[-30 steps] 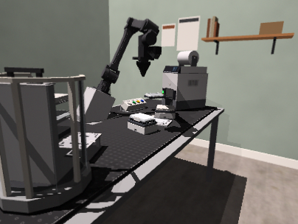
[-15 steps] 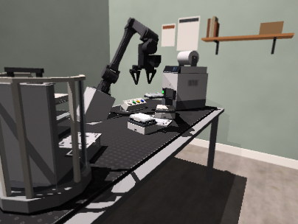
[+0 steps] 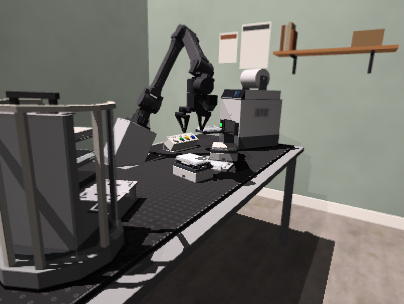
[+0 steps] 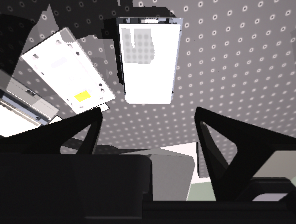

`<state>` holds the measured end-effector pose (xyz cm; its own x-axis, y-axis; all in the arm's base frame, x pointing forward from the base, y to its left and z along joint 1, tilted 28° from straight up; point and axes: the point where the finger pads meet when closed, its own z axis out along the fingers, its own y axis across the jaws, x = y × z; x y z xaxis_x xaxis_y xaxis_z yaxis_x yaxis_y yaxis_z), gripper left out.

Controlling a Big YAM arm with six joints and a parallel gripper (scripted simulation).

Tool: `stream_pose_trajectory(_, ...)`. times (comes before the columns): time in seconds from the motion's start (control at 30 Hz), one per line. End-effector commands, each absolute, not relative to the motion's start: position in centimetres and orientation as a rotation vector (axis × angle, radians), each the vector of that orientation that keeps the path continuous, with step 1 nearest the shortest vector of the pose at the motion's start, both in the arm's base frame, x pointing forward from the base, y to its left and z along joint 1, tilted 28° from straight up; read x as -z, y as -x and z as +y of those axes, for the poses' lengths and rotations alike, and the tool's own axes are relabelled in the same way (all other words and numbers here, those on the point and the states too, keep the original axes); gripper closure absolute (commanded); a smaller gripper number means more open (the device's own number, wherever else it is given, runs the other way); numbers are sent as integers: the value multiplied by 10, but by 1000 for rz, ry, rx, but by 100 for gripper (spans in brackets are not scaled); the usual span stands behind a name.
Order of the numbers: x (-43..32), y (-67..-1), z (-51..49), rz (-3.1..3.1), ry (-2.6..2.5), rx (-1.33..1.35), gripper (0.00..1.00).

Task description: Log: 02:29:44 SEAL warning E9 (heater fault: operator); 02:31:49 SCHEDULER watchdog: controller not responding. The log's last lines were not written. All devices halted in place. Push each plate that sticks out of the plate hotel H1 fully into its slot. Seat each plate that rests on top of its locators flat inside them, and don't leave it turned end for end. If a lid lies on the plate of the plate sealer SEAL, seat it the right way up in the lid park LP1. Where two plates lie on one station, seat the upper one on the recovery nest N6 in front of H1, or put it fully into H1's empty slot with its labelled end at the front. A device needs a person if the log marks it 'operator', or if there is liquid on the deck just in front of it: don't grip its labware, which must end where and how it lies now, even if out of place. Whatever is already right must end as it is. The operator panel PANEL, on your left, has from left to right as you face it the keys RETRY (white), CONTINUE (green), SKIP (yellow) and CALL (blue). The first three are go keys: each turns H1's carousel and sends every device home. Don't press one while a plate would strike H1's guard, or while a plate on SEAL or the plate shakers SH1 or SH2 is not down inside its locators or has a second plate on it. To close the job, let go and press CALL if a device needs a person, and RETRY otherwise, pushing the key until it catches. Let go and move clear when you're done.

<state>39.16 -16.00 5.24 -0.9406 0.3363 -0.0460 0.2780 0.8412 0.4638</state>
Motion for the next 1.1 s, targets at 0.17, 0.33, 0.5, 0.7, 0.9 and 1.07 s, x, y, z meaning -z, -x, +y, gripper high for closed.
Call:
stream_pose_trajectory(0.17,-18,-406,-144,2887,-501,-699,0)
stream_pose_trajectory(0.33,5,-410,-133,2887,-501,-699,0)
stream_pose_trajectory(0.5,11,-420,-132,2876,-493,-689,0)
stream_pose_trajectory(0.7,2,-420,-140,2862,-494,-675,0)
stream_pose_trajectory(0.9,23,-413,-124,2888,-502,-698,0)
stream_pose_trajectory(1.07,25,-416,-123,2885,-499,-695,0)
